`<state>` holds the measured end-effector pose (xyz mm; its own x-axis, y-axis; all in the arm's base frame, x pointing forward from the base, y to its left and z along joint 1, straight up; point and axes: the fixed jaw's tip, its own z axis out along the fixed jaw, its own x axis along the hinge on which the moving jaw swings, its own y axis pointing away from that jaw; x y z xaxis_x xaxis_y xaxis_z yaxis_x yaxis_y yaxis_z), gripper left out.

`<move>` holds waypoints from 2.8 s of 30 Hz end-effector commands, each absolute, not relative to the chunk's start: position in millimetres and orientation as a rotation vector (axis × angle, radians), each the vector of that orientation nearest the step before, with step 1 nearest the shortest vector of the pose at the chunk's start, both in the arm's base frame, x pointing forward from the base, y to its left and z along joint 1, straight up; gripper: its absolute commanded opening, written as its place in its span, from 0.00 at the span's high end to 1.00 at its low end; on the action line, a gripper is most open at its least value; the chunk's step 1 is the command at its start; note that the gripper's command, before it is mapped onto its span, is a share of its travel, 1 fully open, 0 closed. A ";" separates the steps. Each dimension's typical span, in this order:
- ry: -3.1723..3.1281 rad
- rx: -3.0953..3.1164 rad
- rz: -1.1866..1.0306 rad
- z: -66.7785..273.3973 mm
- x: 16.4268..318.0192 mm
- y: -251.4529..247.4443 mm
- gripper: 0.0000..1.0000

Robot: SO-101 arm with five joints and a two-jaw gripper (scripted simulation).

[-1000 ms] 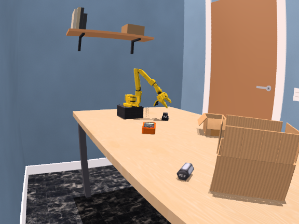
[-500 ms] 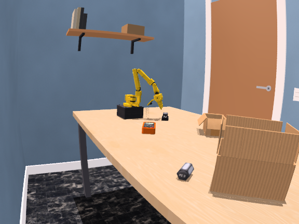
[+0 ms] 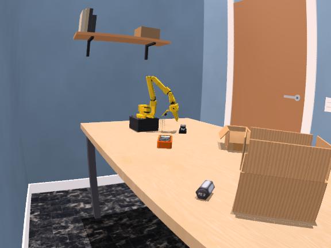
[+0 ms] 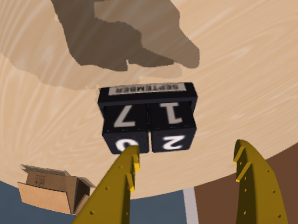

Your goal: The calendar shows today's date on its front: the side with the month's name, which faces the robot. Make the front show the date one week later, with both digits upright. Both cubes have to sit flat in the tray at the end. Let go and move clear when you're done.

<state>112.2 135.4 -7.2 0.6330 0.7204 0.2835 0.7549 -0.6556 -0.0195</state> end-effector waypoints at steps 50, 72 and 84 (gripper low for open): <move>-1.274 -2.703 -0.363 -7.5 107.1 133.3 0.70; -1.137 -2.412 -0.871 63.9 130.9 166.0 0.66; -1.115 -2.366 -0.934 75.0 132.6 168.4 0.65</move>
